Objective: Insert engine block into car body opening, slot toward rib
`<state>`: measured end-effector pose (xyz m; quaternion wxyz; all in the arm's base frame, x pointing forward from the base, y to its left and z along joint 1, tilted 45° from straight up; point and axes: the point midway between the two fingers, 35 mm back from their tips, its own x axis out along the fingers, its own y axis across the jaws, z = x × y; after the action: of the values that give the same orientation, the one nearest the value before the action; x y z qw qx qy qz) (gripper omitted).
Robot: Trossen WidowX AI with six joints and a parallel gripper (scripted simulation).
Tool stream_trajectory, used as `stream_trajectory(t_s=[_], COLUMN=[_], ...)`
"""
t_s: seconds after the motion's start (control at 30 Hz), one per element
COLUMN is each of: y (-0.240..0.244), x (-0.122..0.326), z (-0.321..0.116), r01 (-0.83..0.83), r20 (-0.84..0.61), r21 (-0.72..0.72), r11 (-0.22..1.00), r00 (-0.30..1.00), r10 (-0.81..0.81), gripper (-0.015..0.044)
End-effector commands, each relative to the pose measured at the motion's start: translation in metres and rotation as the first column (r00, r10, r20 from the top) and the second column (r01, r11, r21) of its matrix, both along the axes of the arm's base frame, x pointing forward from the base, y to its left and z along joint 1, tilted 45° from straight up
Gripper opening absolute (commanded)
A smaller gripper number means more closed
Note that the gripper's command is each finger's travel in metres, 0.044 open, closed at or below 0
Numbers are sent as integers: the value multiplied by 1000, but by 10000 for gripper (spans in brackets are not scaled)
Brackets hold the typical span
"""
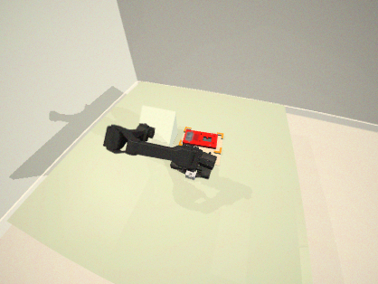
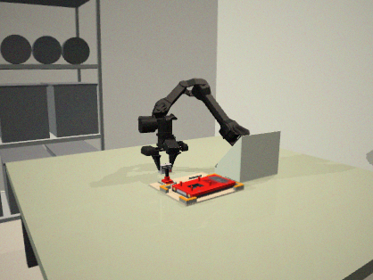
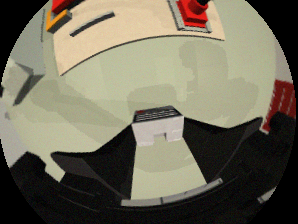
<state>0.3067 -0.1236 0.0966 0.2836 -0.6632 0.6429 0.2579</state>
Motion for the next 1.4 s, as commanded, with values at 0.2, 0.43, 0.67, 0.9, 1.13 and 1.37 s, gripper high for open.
stream_trajectory(t_s=[0.2, 0.43, 0.67, 0.9, 1.13, 1.37], y=[2, 12, 28, 43, 59, 73], x=[4, 10, 11, 10, 7, 3], z=[2, 10, 24, 38, 53, 68], r01=[0, 0, -1, -1, -1, -1], r20=[42, 79, 63, 46, 29, 12], r21=[-2, 5, 13, 17, 17, 13], r11=[1000, 1000, 1000, 1000, 1000, 1000], r00=[999, 997, 998, 999, 1000, 1000], r10=[0, 0, 0, 1, 1, 1], gripper=[52, 0, 0, 0, 0, 0])
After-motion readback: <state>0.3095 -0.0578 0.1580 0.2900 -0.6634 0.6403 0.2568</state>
